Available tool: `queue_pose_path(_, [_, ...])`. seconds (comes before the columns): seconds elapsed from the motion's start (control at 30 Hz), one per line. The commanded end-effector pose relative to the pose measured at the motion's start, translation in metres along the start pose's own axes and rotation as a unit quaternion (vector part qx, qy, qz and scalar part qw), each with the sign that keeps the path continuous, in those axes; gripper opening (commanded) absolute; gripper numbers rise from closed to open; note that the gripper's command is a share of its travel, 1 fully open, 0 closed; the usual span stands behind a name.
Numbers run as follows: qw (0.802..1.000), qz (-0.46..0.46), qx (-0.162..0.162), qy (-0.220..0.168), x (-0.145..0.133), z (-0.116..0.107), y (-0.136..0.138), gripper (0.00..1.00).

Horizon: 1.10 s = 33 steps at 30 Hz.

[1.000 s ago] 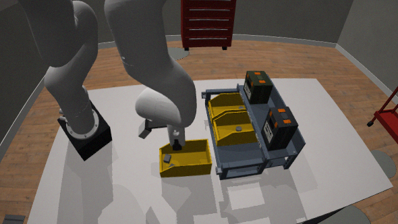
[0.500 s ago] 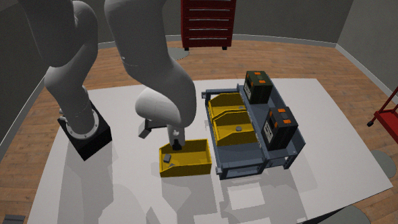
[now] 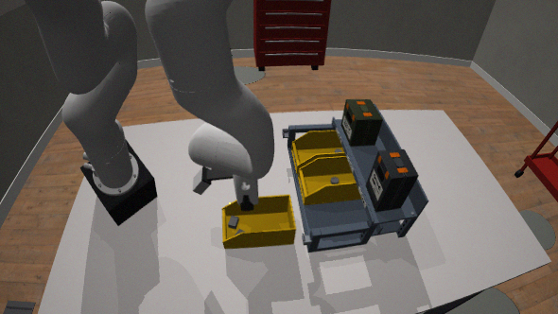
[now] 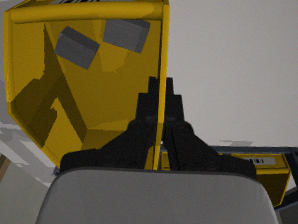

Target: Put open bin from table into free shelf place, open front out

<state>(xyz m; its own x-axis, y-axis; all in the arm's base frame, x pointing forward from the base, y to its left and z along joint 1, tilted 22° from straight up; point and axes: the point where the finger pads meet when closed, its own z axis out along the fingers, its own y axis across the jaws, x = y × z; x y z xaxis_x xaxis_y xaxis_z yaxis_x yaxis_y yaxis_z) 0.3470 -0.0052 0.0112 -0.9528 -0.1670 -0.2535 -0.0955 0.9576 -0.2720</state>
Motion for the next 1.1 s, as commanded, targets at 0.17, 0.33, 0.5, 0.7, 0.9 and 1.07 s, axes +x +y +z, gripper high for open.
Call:
queue_pose_path(0.17, [1.000,0.000,0.000,-0.002,-0.0016,-0.0007,-0.0004,0.00])
queue_pose_path(0.33, [1.000,0.000,0.000,-0.002,-0.0020,-0.0009,-0.0005,0.00])
queue_pose_path(0.5, [1.000,0.000,0.000,-0.002,-0.0028,-0.0012,-0.0007,0.00])
queue_pose_path(0.7, [1.000,0.000,0.000,-0.002,-0.0028,-0.0012,-0.0007,0.00])
queue_pose_path(0.9, [1.000,0.000,0.000,-0.002,-0.0026,-0.0011,-0.0007,0.28])
queue_pose_path(1.07, [1.000,0.000,0.000,-0.002,-0.0026,-0.0011,-0.0007,0.28])
